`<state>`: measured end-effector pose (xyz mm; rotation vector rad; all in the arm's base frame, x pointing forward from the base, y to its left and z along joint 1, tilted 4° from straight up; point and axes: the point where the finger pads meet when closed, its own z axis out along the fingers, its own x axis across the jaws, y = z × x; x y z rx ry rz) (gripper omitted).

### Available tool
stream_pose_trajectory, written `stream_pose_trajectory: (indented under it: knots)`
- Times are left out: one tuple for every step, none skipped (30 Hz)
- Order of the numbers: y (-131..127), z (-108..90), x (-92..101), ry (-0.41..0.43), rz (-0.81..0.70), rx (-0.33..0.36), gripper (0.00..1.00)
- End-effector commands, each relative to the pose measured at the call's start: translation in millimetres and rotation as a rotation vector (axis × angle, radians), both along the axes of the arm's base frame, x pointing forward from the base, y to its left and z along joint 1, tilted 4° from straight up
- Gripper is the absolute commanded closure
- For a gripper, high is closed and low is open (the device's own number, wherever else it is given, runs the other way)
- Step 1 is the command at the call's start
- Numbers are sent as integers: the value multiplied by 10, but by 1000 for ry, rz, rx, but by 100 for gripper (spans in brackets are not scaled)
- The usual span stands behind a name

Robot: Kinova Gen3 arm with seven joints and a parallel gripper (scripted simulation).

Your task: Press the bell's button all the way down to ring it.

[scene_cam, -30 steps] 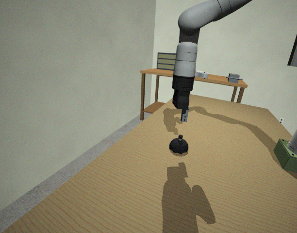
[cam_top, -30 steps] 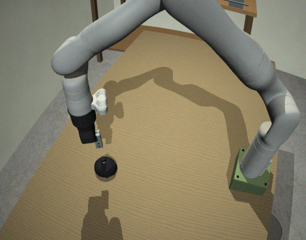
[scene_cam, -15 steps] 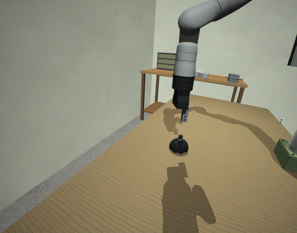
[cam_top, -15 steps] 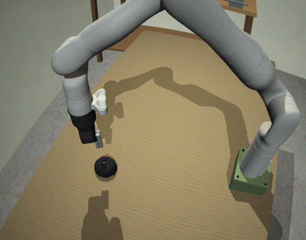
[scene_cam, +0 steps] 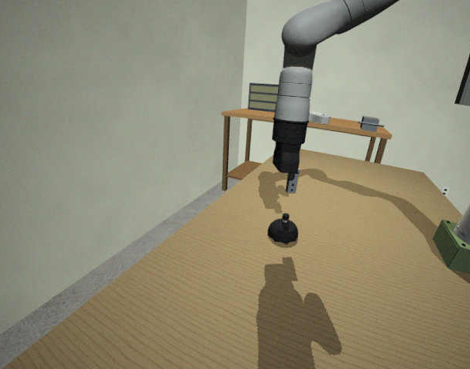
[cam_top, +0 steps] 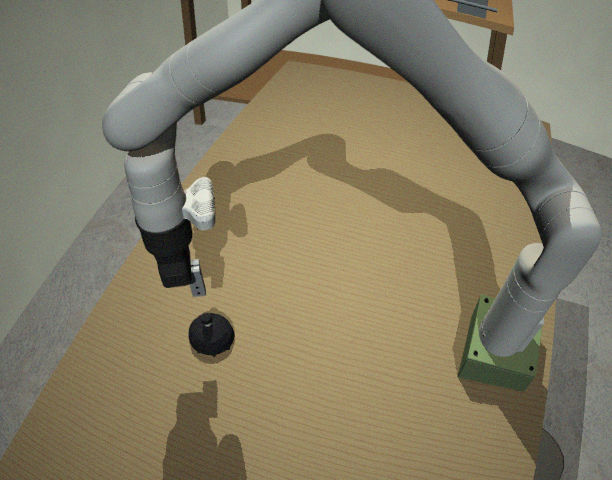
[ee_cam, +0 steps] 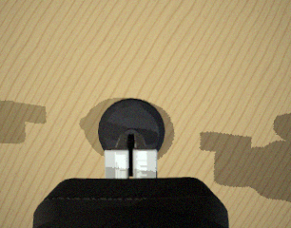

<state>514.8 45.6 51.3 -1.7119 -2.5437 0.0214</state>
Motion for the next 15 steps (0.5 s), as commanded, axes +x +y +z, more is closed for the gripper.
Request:
stream_pose_trajectory:
  knots:
    - [0,11,7,-2,0,0,83]
    - [0,11,7,-2,0,0,83]
    - [0,10,7,-2,0,0,83]
    - [0,10,7,-2,0,0,83]
    - [0,9,7,-2,0,0,83]
    - [0,8,7,-2,0,0,83]
    - [0,6,7,-2,0,0,83]
    - [0,3,7,-2,0,0,83]
    - [1,-1,7,-2,0,0,83]
    - [1,-5,6,-2,0,0,83]
    - [1,-5,6,-2,0,0,83]
    - [1,-5,6,-2,0,0,83]
    - [1,-10,6,-2,0,0,83]
    - [1,-16,6,-2,0,0,83]
    - [1,-23,5,-2,0,0,83]
